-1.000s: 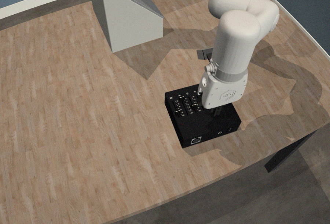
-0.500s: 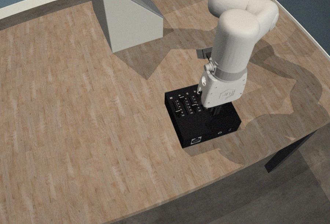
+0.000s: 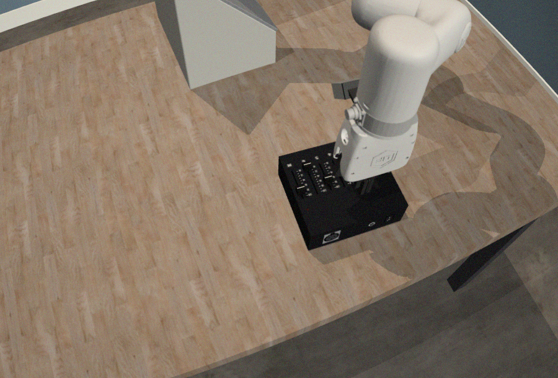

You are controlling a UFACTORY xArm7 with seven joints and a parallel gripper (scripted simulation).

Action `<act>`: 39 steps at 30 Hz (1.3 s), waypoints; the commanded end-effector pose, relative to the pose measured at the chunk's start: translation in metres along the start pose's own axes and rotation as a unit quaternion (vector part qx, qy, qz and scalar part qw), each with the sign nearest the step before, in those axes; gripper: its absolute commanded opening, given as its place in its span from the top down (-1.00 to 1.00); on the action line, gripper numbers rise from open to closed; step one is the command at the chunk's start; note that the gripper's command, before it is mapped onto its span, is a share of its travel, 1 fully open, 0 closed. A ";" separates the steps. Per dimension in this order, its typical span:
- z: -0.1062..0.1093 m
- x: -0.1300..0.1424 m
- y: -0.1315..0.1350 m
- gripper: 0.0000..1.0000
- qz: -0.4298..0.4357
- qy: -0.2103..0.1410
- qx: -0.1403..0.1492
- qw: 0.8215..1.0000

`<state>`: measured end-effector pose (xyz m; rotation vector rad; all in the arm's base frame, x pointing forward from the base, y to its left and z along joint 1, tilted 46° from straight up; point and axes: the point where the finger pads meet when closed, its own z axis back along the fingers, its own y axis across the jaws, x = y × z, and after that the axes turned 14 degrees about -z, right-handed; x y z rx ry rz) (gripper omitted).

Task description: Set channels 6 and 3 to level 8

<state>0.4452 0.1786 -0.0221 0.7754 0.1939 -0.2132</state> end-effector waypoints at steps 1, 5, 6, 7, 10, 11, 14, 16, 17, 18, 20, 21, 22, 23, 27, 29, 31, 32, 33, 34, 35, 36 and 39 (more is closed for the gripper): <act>0.002 0.002 0.000 1.00 0.000 -0.002 0.000 1.000; 0.002 0.003 0.000 1.00 0.000 -0.002 0.000 1.000; 0.002 0.003 0.000 1.00 0.000 -0.002 0.000 1.000; 0.002 0.004 0.000 1.00 0.000 -0.002 0.000 1.000; 0.002 0.006 0.001 1.00 0.000 -0.002 0.000 1.000; 0.002 0.006 0.001 1.00 0.000 -0.002 0.000 1.000; 0.002 0.007 0.001 1.00 0.000 -0.002 0.000 1.000; 0.002 0.008 0.001 1.00 0.000 -0.002 0.000 1.000; 0.002 0.008 0.001 1.00 0.000 -0.002 0.000 1.000; 0.002 0.008 0.001 1.00 0.000 -0.002 0.000 1.000; 0.003 0.008 0.001 1.00 0.000 -0.002 0.000 1.000; 0.003 0.008 0.001 1.00 0.000 -0.002 0.000 1.000; 0.003 0.008 0.001 1.00 0.000 -0.002 0.000 1.000; 0.003 0.008 0.001 1.00 0.000 -0.002 0.000 1.000; 0.011 0.008 0.001 1.00 0.000 -0.002 0.000 1.000; 0.016 0.007 0.001 1.00 0.000 -0.002 0.000 1.000; 0.022 0.007 0.001 1.00 0.000 -0.002 0.000 1.000; 0.025 0.007 0.001 1.00 0.000 -0.002 0.000 1.000; 0.028 0.007 0.001 1.00 0.000 -0.002 0.000 1.000; 0.031 0.007 0.001 1.00 0.000 -0.002 0.000 1.000; 0.034 0.007 0.001 1.00 0.000 -0.002 0.000 1.000; 0.036 0.007 0.001 1.00 0.000 -0.002 0.000 1.000; 0.039 0.007 0.001 1.00 0.000 -0.002 0.000 1.000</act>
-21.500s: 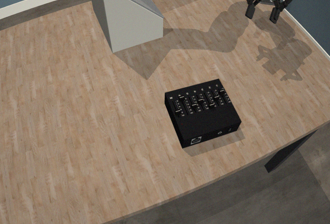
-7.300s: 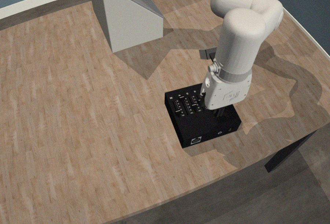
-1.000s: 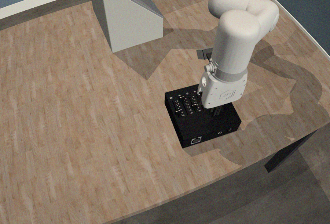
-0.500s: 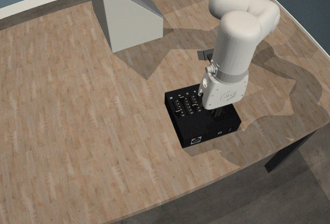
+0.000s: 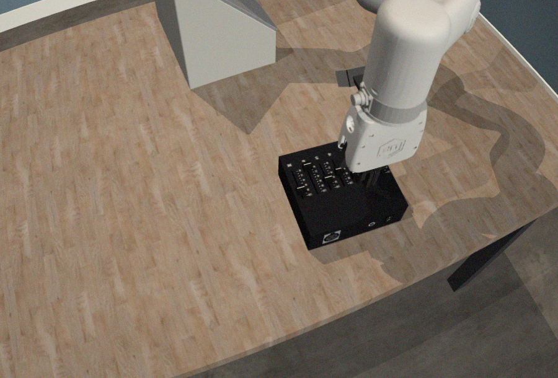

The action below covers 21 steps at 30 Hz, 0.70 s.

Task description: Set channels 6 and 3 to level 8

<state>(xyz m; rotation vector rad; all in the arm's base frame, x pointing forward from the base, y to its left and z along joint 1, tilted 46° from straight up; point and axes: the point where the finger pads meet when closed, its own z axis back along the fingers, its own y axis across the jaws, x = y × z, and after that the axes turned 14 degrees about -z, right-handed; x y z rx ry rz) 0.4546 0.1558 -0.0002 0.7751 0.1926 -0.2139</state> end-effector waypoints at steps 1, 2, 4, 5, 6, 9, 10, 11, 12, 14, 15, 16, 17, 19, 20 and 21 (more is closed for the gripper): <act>0.007 0.001 0.000 1.00 0.000 -0.002 0.000 1.000; 0.008 0.001 0.000 1.00 0.000 -0.002 0.000 1.000; 0.009 0.001 0.000 1.00 0.000 -0.002 0.000 1.000; 0.010 0.001 0.000 1.00 0.000 -0.002 0.000 1.000; 0.010 0.001 0.000 1.00 0.000 -0.002 0.000 1.000; 0.010 0.001 0.000 1.00 0.000 -0.002 0.000 1.000; 0.010 0.001 0.000 1.00 0.000 -0.002 0.000 1.000; 0.010 0.001 0.000 1.00 0.000 -0.002 0.000 1.000; 0.010 0.001 0.000 1.00 0.000 -0.002 0.000 1.000; 0.010 0.001 0.000 1.00 0.000 -0.002 0.000 1.000; 0.010 0.001 0.000 1.00 0.000 -0.002 0.000 1.000; 0.010 0.001 0.000 1.00 0.000 -0.002 0.000 1.000; 0.010 0.001 0.000 1.00 0.000 -0.002 0.000 1.000; 0.010 0.001 0.000 1.00 0.000 -0.002 0.000 1.000; 0.010 0.001 -0.001 1.00 0.002 -0.001 0.000 1.000; 0.010 0.001 -0.001 1.00 0.005 -0.001 0.000 1.000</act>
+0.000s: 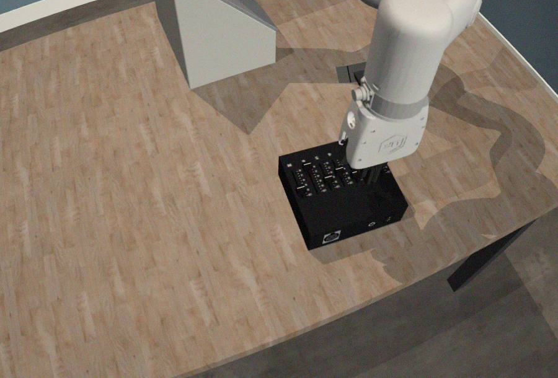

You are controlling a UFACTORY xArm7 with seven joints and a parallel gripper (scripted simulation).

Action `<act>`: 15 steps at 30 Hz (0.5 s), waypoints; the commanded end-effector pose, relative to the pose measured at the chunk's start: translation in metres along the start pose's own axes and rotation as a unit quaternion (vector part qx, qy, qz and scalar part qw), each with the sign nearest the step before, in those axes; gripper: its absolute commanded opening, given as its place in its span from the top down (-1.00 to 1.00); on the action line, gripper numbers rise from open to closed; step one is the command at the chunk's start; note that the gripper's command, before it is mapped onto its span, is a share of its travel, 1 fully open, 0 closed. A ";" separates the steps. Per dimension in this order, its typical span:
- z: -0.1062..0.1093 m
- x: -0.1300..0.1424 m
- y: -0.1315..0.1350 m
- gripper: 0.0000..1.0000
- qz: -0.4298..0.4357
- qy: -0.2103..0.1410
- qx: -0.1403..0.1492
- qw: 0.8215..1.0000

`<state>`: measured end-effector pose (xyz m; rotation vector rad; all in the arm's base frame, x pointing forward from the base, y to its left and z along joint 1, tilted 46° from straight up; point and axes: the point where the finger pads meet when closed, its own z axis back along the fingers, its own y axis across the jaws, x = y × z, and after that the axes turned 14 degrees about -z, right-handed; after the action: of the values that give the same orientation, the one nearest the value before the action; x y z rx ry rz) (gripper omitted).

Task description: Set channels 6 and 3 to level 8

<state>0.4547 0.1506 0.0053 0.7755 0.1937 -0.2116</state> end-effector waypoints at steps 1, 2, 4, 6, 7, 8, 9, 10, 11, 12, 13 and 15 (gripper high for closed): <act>0.002 0.001 -0.002 1.00 0.008 -0.002 0.000 1.000; 0.002 0.001 -0.002 1.00 0.014 -0.001 -0.001 1.000; 0.001 -0.001 -0.005 1.00 0.033 0.001 -0.001 0.999; 0.001 -0.003 -0.009 1.00 0.062 0.005 -0.001 0.998; 0.000 -0.004 -0.011 1.00 0.081 0.007 -0.002 0.997; 0.000 -0.006 -0.014 1.00 0.102 0.009 -0.002 0.995; -0.001 -0.008 -0.016 1.00 0.126 0.012 -0.002 0.992; -0.002 -0.010 -0.020 1.00 0.153 0.014 -0.001 0.988; -0.002 -0.012 -0.023 1.00 0.182 0.017 -0.001 0.983; -0.003 -0.015 -0.026 1.00 0.214 0.020 0.000 0.977; -0.003 -0.015 -0.026 1.00 0.214 0.020 0.000 0.977; -0.004 -0.017 -0.030 1.00 0.248 0.023 0.001 0.969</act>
<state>0.4365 0.1405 -0.0082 0.7874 0.1132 0.1110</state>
